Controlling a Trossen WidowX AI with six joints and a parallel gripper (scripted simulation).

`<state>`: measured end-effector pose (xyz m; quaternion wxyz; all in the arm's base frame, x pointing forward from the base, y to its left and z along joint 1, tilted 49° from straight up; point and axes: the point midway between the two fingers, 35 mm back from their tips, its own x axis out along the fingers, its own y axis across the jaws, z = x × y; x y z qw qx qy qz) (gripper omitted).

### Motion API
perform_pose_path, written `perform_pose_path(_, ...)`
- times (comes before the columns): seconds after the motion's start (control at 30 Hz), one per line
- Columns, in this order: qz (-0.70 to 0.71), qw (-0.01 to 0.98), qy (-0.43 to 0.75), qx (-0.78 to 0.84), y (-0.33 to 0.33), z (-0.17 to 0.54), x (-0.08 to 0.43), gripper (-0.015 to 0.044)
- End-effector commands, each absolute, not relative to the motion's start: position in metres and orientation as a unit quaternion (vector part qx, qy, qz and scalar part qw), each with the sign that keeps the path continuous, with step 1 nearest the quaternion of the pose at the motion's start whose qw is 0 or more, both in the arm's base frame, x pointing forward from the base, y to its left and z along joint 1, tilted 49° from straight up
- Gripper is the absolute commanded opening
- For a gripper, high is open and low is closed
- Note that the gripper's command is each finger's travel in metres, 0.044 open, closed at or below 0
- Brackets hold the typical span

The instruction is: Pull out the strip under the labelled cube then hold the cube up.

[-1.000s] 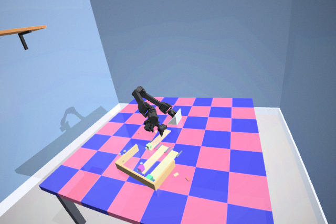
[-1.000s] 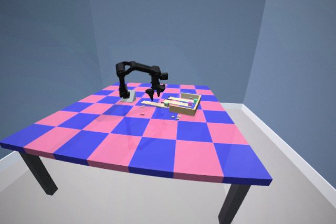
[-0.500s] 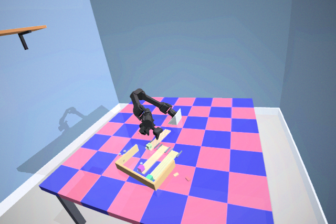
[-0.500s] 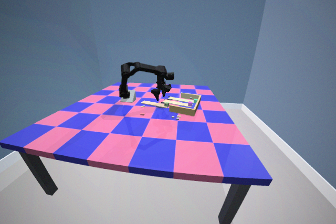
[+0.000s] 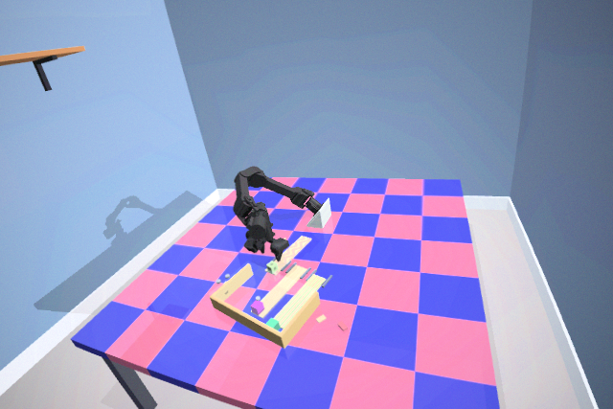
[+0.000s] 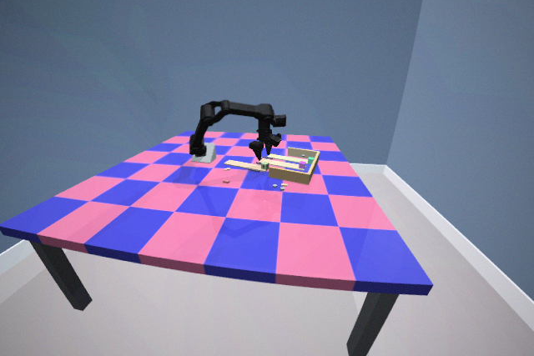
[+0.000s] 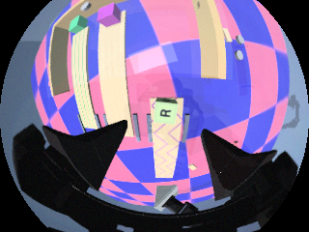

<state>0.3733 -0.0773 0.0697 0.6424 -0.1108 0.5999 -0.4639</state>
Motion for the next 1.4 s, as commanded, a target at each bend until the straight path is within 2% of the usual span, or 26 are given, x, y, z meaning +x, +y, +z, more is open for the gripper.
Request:
perform_pose_path(0.0,-0.463,0.642,0.601,-0.114,-0.08,0.07,0.378,0.0361)
perform_pose_path(0.13,-0.463,0.642,0.601,-0.114,-0.085,0.066,0.377,0.0256)
perform_pose_path(0.17,-0.463,0.642,0.601,-0.114,-0.086,0.064,0.377,0.025)
perform_pose_path(1.2,-0.464,0.642,0.6,-0.115,-0.119,0.035,0.37,0.025)
perform_pose_path(1.33,-0.465,0.642,0.599,-0.111,-0.118,0.037,0.372,0.0145)
perform_pose_path(1.37,-0.465,0.642,0.599,-0.111,-0.118,0.037,0.372,0.0138)
